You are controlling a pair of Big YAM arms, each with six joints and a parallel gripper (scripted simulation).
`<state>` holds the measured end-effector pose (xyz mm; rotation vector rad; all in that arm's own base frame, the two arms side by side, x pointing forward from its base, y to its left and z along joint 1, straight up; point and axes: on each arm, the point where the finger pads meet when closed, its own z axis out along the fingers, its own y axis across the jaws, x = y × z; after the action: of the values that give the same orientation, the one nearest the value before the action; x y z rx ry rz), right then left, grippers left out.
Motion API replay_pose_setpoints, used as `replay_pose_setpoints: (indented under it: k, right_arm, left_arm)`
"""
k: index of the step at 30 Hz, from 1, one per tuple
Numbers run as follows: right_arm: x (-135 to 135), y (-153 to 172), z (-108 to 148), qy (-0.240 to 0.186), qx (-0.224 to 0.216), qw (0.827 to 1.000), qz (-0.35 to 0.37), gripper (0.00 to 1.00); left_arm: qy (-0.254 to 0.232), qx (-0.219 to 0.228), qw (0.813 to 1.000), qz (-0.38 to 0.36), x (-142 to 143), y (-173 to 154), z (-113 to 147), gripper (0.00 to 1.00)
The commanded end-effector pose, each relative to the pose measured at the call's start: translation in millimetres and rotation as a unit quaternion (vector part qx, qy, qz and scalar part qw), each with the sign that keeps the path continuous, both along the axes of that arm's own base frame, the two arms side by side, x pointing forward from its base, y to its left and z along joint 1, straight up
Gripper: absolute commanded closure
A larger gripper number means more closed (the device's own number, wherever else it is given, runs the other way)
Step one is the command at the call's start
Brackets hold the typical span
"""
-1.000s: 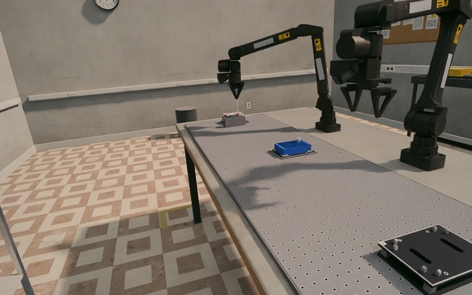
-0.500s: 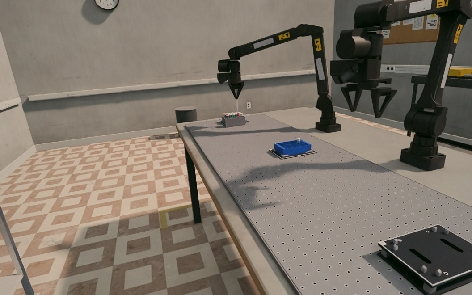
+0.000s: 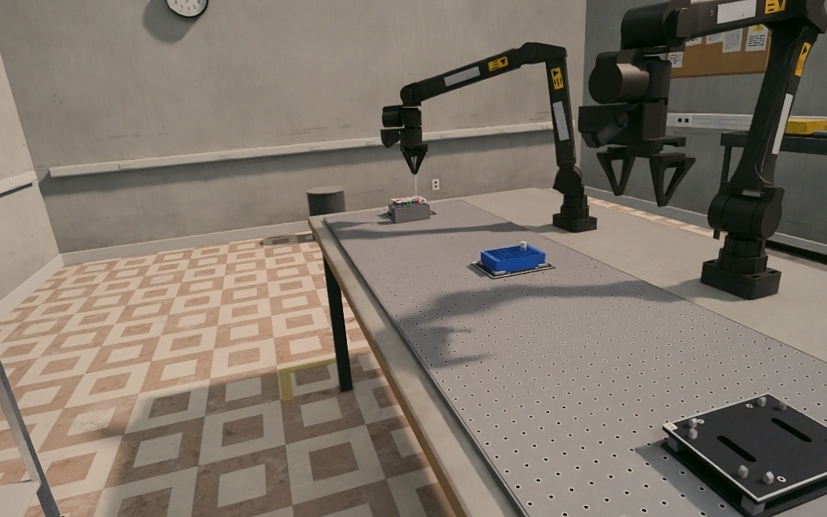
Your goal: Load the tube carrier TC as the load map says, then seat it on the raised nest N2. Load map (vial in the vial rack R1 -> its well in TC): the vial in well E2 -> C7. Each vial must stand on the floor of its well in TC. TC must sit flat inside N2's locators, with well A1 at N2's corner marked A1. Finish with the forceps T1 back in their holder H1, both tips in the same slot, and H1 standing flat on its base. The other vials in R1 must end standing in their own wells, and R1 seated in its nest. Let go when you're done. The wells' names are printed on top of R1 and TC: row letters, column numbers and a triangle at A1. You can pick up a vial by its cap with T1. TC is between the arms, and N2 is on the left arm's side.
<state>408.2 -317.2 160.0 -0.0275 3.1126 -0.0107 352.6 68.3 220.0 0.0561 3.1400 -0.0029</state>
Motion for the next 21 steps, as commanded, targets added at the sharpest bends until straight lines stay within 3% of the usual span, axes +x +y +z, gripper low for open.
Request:
replay_pose_setpoints:
  k: [1, 21]
  right_arm:
    - [4, -3, -2, -0.005, -0.003, 1.000, -0.001, 0.93]
    - [2, -6, -9, -0.004, -0.003, 1.000, -0.001, 0.93]
  left_arm:
    - [-0.017, 0.004, 1.000, 0.003, 8, 3, 14, 0.00]
    - [-0.017, 0.004, 1.000, 0.003, 8, 3, 14, 0.00]
